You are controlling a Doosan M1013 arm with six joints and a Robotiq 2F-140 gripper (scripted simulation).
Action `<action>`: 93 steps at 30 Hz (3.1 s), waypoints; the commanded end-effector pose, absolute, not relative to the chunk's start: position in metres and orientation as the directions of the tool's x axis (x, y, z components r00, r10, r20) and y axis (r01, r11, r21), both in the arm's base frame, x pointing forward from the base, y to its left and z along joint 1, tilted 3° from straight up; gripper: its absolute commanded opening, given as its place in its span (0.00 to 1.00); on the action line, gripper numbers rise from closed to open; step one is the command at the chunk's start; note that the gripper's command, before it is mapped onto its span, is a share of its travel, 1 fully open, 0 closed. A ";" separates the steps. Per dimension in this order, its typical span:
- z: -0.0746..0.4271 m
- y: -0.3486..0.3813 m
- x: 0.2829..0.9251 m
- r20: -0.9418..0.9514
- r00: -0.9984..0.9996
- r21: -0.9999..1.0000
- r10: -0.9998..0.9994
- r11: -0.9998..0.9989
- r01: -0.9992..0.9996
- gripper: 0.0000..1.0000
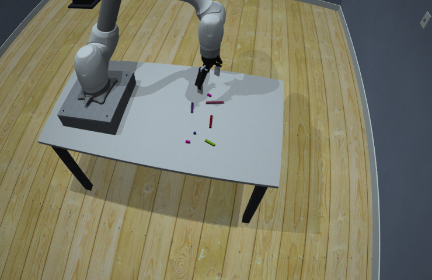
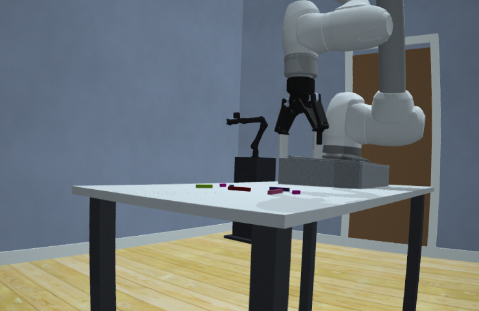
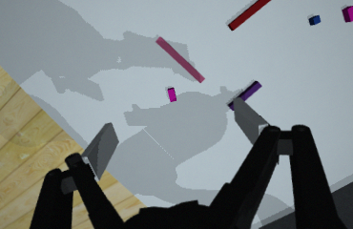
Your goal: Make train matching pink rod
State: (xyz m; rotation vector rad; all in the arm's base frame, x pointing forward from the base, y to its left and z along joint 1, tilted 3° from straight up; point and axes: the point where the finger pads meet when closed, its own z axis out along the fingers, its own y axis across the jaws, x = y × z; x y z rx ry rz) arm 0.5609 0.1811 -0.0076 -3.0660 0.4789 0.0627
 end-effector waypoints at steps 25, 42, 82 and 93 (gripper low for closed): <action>-0.008 0.182 0.561 -0.047 0.956 -0.034 -0.290 -0.956 -0.292 0.15; -0.008 0.182 0.561 -0.047 0.956 -0.034 -0.290 -0.956 -0.292 0.15; -0.049 0.184 0.559 -0.047 0.956 -0.034 -0.290 -0.956 -0.292 0.15; -0.058 0.184 0.559 -0.047 0.956 -0.034 -0.290 -0.956 -0.292 0.15</action>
